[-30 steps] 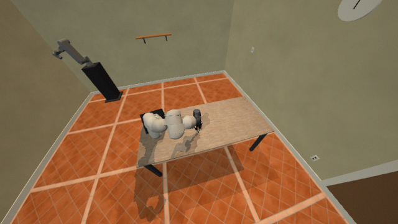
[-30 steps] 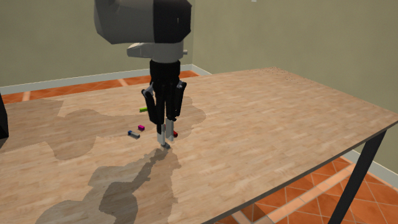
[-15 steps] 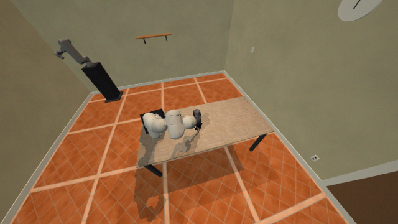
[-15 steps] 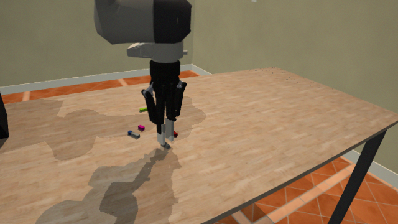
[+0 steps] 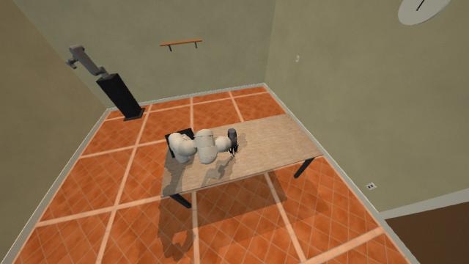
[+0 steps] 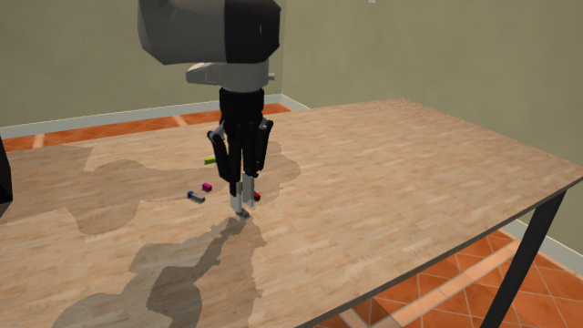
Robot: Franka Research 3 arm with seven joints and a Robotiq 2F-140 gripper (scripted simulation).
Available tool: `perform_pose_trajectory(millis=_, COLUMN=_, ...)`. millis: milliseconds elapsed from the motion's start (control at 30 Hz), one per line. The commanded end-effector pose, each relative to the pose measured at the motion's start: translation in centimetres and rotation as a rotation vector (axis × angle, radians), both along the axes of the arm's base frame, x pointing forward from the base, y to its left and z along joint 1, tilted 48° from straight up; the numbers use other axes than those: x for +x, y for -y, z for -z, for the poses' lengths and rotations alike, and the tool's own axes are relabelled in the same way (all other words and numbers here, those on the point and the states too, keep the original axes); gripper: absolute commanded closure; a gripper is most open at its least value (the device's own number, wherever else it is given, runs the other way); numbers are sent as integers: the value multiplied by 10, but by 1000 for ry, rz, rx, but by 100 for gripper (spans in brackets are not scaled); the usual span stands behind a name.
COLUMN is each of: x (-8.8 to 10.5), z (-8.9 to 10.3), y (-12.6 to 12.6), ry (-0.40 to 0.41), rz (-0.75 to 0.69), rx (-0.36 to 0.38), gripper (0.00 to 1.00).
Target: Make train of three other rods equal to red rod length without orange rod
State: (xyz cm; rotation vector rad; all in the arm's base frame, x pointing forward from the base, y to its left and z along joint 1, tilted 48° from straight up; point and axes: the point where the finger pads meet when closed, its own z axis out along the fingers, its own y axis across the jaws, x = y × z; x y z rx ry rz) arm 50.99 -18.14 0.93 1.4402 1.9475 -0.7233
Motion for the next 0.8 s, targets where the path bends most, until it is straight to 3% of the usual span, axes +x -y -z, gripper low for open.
perform_pose_trajectory(millis=0, x=0, z=0, y=1, ry=3, rz=2, rx=1, gripper=85)
perform_pose_trajectory(millis=767, x=2, z=5, y=7, ry=3, rz=2, rx=1, gripper=85)
